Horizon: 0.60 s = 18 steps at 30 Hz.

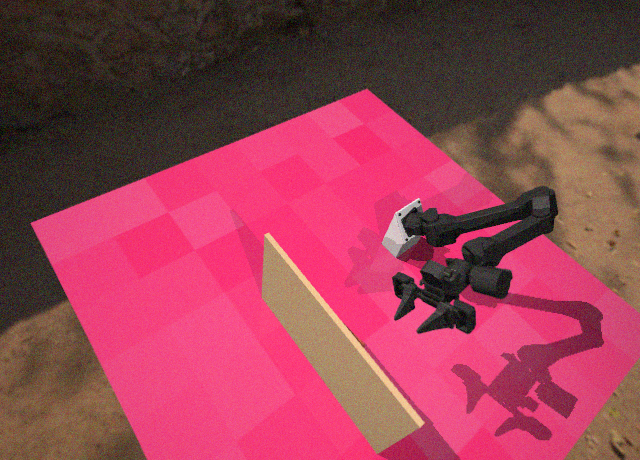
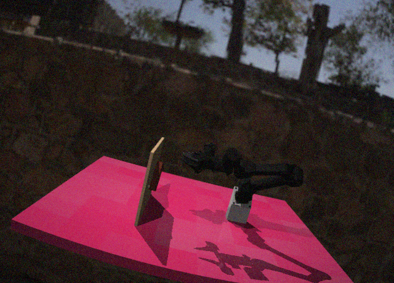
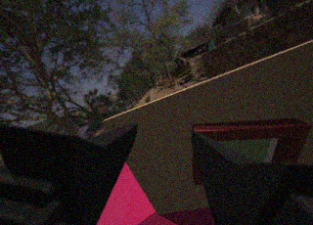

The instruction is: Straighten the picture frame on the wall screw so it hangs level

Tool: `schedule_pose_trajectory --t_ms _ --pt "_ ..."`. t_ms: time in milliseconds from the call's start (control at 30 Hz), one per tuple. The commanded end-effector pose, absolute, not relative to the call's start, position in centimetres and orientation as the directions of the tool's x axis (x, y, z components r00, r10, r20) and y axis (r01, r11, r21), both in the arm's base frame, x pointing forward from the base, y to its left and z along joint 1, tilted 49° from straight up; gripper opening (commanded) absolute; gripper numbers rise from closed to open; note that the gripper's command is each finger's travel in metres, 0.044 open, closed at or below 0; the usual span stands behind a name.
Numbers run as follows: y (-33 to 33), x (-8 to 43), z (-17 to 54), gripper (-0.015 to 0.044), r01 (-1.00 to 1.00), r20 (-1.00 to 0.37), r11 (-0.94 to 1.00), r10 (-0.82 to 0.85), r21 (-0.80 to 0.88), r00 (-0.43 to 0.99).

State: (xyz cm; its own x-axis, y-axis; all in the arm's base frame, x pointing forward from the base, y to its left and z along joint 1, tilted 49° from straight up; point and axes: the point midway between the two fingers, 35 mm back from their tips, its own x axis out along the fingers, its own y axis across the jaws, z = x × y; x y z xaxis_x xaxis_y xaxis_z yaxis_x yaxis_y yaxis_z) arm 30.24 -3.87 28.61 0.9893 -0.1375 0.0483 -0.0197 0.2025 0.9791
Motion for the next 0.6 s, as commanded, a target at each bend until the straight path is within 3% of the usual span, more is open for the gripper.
schedule_pose_trajectory --t_ms 0,333,567 --pt "-6.5 27.4 22.6 0.0260 -0.114 0.015 -0.589 -0.169 0.800 0.985" --pt "-7.5 25.8 19.5 0.0260 -0.171 -0.003 -0.894 -0.189 0.415 0.982" --pt "-7.6 25.7 19.5 0.0260 -0.171 -0.004 -0.896 -0.189 0.409 0.982"
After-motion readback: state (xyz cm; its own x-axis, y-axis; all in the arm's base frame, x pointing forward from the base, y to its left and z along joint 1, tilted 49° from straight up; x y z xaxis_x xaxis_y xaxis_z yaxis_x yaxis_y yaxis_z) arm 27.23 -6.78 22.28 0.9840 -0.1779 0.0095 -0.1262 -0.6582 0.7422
